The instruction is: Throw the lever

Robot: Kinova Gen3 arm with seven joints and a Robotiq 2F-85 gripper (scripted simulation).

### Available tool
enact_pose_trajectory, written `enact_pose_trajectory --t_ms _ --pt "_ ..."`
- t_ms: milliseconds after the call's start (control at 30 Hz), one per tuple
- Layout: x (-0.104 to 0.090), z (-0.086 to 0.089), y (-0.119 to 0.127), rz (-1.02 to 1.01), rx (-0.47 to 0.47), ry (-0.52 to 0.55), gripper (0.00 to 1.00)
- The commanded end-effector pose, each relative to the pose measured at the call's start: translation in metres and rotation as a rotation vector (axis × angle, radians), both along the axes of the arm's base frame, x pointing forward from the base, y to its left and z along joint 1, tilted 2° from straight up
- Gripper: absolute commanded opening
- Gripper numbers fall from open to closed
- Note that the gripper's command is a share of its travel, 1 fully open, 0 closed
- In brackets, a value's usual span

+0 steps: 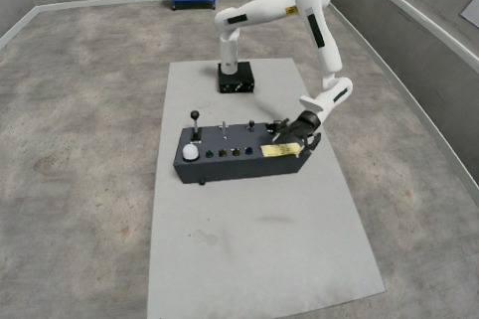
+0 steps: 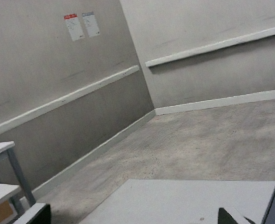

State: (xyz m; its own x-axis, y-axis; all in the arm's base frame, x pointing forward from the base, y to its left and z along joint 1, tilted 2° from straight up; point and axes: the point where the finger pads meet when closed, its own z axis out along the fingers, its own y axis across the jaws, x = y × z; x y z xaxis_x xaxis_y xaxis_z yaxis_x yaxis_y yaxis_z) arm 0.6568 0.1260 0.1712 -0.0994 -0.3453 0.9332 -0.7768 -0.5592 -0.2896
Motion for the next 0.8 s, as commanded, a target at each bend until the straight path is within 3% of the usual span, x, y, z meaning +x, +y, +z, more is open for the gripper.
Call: enact_pose_trajectory --t_ms 0,767 --pt "0.0003 0.0014 0.0001 0.000 0.001 -0.002 1.00" --pt "-0.0018 0.0059 0.0002 0.000 0.001 -0.002 1.00"
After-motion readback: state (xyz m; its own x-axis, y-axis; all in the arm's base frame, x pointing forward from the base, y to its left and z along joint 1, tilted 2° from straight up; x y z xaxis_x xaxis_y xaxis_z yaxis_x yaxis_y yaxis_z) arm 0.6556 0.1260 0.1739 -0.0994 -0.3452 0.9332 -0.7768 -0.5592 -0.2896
